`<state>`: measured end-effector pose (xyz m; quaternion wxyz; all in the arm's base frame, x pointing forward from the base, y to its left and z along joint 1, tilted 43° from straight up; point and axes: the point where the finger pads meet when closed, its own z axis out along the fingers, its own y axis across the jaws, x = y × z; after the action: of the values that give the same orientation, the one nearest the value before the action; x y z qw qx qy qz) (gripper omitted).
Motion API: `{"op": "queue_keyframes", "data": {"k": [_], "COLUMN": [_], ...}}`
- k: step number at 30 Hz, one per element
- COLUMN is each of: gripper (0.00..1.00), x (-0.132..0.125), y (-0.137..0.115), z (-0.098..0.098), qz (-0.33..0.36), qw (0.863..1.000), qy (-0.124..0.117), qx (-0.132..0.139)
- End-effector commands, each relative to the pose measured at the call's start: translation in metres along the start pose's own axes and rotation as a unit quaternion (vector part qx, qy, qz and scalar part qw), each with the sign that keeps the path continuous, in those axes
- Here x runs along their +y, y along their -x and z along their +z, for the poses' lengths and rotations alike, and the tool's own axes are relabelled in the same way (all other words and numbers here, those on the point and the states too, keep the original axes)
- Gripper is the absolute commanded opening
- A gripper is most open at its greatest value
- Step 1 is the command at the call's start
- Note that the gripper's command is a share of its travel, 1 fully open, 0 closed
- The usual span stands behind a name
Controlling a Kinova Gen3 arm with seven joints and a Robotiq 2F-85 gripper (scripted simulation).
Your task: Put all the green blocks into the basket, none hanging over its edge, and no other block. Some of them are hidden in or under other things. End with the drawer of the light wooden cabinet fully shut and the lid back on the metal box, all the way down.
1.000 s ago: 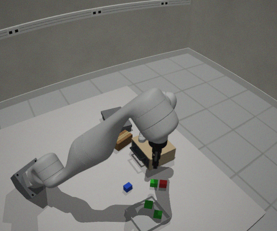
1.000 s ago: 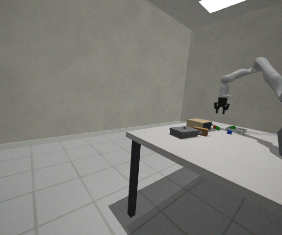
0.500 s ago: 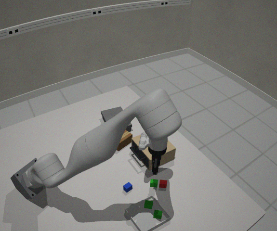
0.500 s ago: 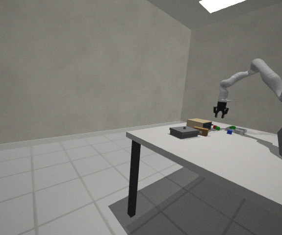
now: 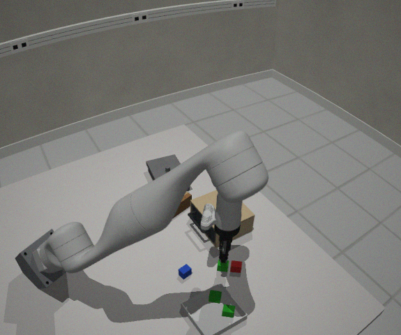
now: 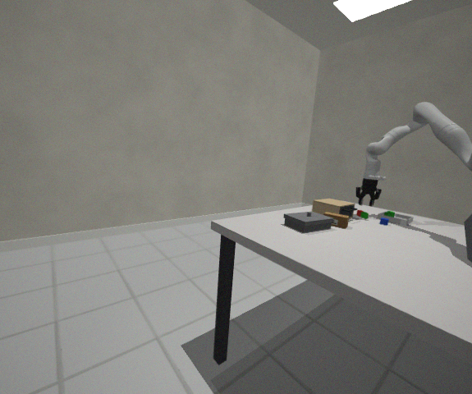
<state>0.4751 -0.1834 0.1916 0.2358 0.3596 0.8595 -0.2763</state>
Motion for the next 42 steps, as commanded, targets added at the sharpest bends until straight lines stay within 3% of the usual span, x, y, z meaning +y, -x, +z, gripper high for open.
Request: {"op": "queue_keyframes", "data": {"k": [1,9,42], "gripper": [0.65,0.65,0.65], "x": [-0.004,-0.005,-0.005], "y": [-0.001,0.0,0.0], "z": [0.013,0.024,0.031], "qz": [0.0,0.0,0.0], "qw": [1.0,1.0,1.0], "qy": [-0.007,-0.008,-0.008], "qx": [0.0,0.0,0.0]}}
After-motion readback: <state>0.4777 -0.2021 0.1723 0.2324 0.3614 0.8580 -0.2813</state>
